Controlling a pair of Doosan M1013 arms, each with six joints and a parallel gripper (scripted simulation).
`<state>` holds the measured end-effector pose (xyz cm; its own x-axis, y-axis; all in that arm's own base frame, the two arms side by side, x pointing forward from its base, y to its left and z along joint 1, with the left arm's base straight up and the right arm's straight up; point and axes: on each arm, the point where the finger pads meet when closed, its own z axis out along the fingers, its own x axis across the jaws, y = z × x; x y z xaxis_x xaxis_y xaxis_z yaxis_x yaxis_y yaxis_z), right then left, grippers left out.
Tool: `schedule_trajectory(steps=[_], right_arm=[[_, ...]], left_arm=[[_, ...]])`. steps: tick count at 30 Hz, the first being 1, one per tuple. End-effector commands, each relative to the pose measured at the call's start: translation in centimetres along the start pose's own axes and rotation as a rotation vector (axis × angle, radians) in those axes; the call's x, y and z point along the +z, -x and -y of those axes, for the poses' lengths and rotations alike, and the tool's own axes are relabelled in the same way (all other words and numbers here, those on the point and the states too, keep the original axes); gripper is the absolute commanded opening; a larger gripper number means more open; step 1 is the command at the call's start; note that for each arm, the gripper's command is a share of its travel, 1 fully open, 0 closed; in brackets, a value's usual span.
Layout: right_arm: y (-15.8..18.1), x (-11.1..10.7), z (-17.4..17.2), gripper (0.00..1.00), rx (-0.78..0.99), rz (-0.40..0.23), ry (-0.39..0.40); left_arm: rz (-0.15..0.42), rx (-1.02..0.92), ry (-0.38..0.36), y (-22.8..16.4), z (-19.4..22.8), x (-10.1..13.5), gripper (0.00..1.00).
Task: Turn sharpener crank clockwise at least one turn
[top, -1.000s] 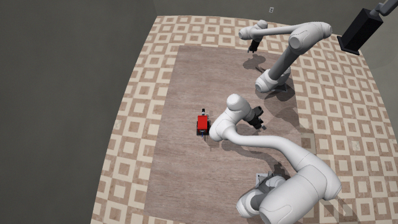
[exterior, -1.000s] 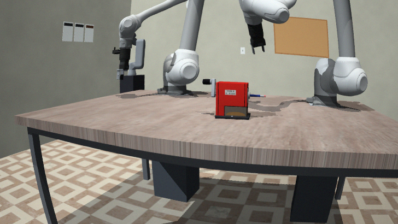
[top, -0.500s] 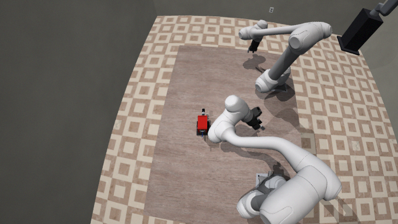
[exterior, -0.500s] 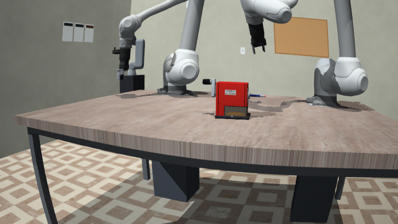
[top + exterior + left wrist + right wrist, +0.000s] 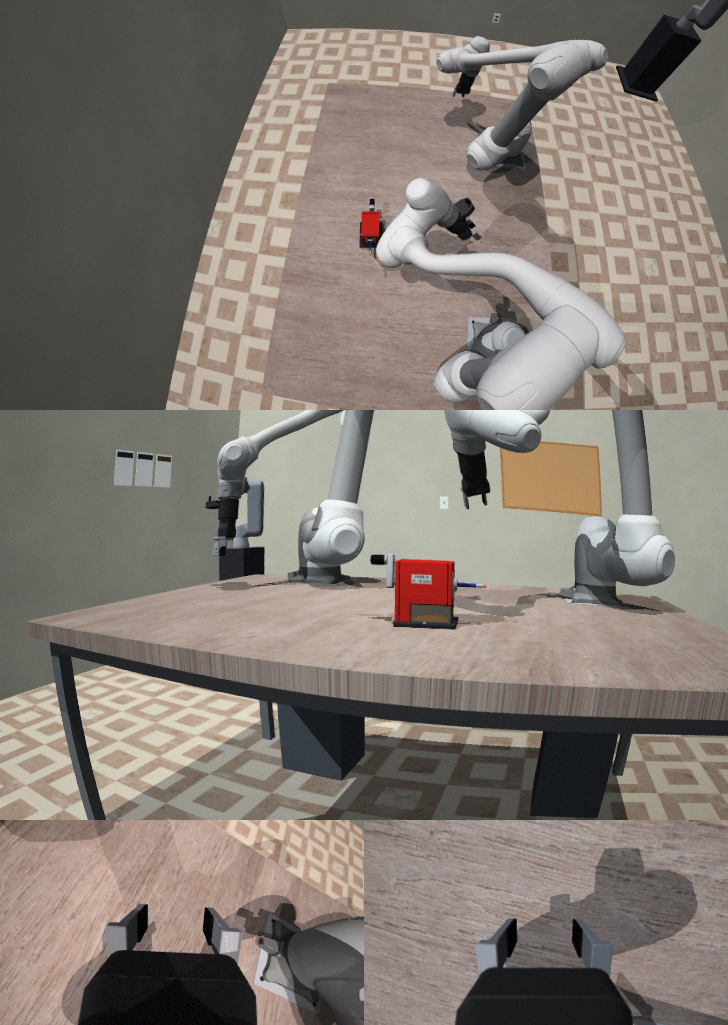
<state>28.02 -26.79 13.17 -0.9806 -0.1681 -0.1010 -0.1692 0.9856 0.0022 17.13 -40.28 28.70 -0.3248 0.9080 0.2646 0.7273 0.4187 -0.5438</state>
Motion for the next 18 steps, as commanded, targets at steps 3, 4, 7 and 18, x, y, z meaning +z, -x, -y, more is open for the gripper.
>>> schedule_trajectory(steps=[3, 4, 7, 18], right_arm=[[0.0, 0.0, 0.0, 1.0, 0.0, 0.001, -0.001], [0.0, 0.0, 0.0, 1.0, 0.0, 0.001, -0.001], [0.0, 0.0, 0.0, 1.0, 0.0, 0.001, -0.001], [0.0, 0.0, 0.0, 1.0, 0.0, 0.001, -0.001]], left_arm=[[0.01, -0.002, 0.006, -0.5, -1.1, -0.5, 1.0], [0.01, -0.002, 0.006, -0.5, -1.1, -0.5, 1.0], [0.016, -0.006, 0.005, -0.7, -1.6, -0.8, 1.0], [0.043, -0.025, 0.001, -1.4, -3.9, -2.1, 1.0]])
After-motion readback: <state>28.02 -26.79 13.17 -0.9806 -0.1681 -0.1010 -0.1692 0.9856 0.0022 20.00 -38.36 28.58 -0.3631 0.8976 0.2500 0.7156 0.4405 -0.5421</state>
